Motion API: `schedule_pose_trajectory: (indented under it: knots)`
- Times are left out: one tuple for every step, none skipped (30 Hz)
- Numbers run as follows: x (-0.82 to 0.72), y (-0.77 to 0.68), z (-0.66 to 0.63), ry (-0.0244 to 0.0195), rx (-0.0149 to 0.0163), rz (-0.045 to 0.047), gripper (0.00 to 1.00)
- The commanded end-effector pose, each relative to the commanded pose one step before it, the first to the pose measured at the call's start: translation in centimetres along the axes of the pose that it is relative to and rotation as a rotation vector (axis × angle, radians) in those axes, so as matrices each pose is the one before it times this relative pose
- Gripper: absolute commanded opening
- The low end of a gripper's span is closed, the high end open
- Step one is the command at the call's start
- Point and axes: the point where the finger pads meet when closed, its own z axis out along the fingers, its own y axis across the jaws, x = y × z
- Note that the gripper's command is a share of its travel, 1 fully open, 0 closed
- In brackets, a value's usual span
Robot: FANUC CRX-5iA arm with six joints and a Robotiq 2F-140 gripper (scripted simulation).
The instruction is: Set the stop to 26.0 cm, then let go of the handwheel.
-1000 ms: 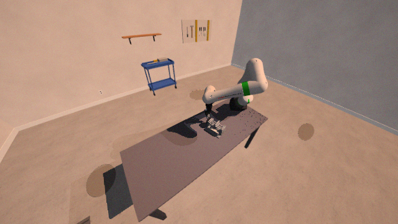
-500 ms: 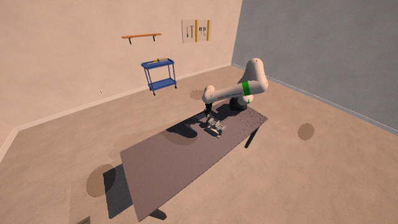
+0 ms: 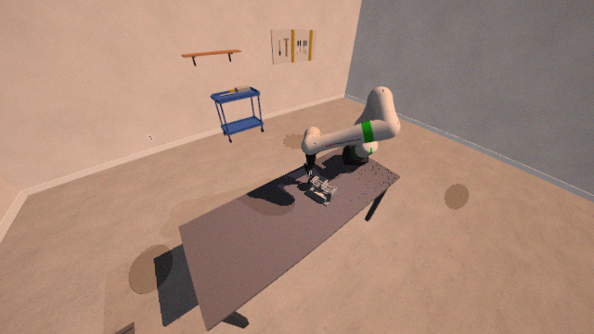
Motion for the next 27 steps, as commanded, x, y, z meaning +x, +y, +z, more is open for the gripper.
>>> schedule_pose_trajectory:
  knots:
    - [0.018, -0.307, -0.108, 0.00045, 0.00074, 0.00006, 0.04]
    - [0.000, -0.093, -0.020, 0.00000, 0.00000, 0.00000, 0.04]
    - [0.000, -0.095, -0.020, 0.00000, 0.00000, 0.00000, 0.04]
    - [0.000, -0.097, -0.020, 0.00000, 0.00000, 0.00000, 0.04]
    - [0.000, -0.099, -0.021, 0.00000, 0.00000, 0.00000, 0.04]
    - [0.000, 0.000, 0.000, 0.00000, 0.00000, 0.00000, 0.04]
    - [0.000, 0.000, 0.000, 0.00000, 0.00000, 0.00000, 0.04]
    - [0.000, -0.105, -0.007, 0.00000, 0.00000, 0.00000, 0.04]
    - [0.000, -0.108, -0.004, 0.00000, 0.00000, 0.00000, 0.04]
    - [0.000, -0.110, -0.004, 0.00000, 0.00000, 0.00000, 0.04]
    - [0.000, -0.112, -0.004, 0.00000, 0.00000, 0.00000, 0.04]
    - [-0.001, -0.114, -0.004, 0.00000, 0.00000, 0.00000, 0.04]
    - [0.001, -0.121, 0.017, 0.00000, 0.00000, 0.00000, 0.04]
    - [0.000, -0.124, 0.018, 0.00000, 0.00000, 0.00000, 0.04]
    - [0.000, -0.126, 0.018, 0.00000, 0.00000, 0.00000, 0.04]
    - [-0.001, -0.128, 0.018, 0.00000, 0.00000, 0.00000, 0.04]
    - [0.000, -0.131, 0.037, 0.00000, 0.00000, 0.00000, 0.04]
    - [0.000, -0.133, 0.043, 0.00000, 0.00000, 0.00000, 0.04]
    - [0.000, -0.135, 0.044, 0.00000, 0.00000, 0.00000, 0.04]
    - [-0.001, -0.137, 0.046, 0.00000, 0.00000, 0.00000, 0.04]
    - [0.001, -0.120, 0.064, 0.00000, 0.00000, 0.00000, 0.04]
    - [0.000, -0.122, 0.065, 0.00000, 0.00000, 0.00000, 0.04]
    - [0.000, 0.000, 0.000, 0.00000, 0.00000, 0.00000, 0.04]
    - [0.000, 0.000, 0.000, 0.00000, 0.00000, 0.00000, 0.04]
    - [0.000, -0.124, 0.066, 0.00000, 0.00000, 0.00000, 0.04]
    - [0.000, -0.122, 0.071, 0.00000, 0.00000, 0.00000, 0.04]
    - [0.001, -0.109, 0.085, 0.00000, 0.00000, 0.00000, 0.04]
